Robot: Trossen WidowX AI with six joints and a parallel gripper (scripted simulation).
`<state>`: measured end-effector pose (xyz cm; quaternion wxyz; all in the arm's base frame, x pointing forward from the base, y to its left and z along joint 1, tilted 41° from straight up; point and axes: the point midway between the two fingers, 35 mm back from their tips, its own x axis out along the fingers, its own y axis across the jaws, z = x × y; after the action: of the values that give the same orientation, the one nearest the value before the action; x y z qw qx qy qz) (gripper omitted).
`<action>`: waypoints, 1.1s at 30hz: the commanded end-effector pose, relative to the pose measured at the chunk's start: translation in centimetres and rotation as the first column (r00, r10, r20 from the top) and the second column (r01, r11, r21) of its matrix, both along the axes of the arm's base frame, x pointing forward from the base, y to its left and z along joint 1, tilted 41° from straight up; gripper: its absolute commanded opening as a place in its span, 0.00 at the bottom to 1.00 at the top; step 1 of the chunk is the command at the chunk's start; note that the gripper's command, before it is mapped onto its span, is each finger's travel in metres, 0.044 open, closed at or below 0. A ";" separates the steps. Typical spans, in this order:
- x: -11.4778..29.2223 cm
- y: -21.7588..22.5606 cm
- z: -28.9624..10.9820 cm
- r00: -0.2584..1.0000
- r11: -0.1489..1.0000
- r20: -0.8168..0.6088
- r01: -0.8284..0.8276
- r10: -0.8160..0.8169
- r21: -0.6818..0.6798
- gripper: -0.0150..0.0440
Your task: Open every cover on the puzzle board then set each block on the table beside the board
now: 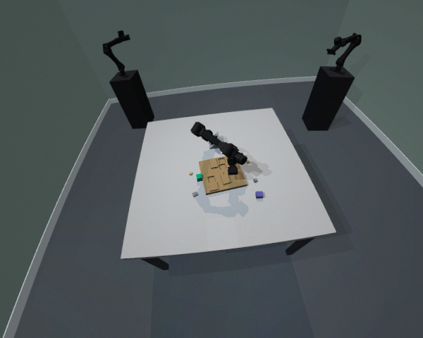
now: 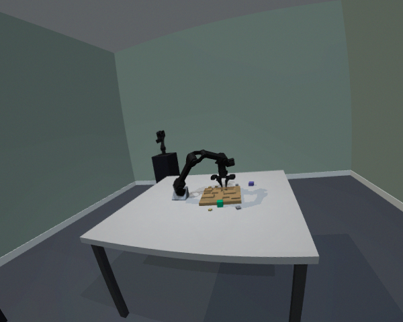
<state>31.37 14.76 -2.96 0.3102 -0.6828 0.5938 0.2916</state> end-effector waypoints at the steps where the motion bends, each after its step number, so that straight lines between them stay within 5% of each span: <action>1: -0.1 -0.2 -0.2 1.000 1.000 -0.006 -0.005 0.005 -0.008 0.50; 33: 0.1 -1.2 -1.3 1.000 1.000 -0.006 -0.005 0.005 -0.008 0.50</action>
<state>31.66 14.18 -3.71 0.3129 -0.6836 0.5916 0.2911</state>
